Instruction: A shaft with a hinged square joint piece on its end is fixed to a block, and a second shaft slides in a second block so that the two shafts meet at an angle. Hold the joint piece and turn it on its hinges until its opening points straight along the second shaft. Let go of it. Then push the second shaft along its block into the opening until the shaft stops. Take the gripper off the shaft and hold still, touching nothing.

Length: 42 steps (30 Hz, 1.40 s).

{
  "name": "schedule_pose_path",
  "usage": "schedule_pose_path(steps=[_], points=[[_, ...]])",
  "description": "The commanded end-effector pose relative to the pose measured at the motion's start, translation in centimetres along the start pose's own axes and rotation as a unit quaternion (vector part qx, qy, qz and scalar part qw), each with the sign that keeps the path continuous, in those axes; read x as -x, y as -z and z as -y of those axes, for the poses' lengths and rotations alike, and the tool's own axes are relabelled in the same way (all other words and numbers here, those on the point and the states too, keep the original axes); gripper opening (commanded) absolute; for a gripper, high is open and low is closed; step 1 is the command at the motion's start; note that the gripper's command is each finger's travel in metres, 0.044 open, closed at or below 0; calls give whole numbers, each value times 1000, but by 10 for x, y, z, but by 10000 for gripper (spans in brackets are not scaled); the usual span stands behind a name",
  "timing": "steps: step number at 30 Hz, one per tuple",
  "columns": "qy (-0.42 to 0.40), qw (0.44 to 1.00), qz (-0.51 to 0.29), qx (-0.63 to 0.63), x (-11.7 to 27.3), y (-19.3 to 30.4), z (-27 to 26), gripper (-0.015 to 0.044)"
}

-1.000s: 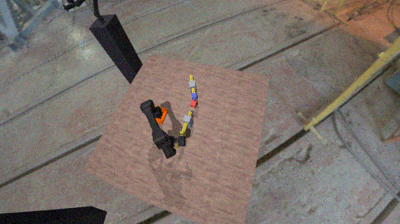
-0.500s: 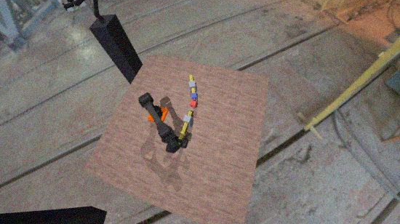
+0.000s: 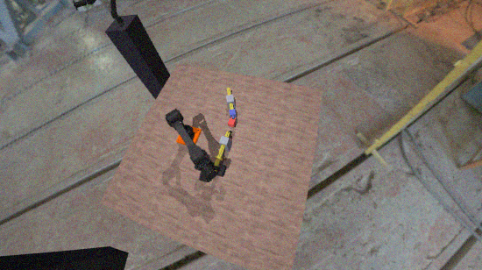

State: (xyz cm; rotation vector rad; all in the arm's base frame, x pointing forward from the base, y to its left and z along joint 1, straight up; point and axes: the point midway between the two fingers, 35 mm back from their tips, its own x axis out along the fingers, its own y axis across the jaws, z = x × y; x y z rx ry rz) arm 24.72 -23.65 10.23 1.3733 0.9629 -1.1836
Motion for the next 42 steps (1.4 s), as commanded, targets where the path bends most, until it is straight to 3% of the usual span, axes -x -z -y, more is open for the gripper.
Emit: schedule_pose_path(steps=[1, 8, 21, 42], points=[[5, 1000, -2, -3, -9, 1, 2, 440], [5, 1000, -2, -3, -17, 1, 2, 440], [5, 1000, -2, -3, -17, 1, 2, 102], [3, 1000, -1, -1, -16, 1, 2, 67]])
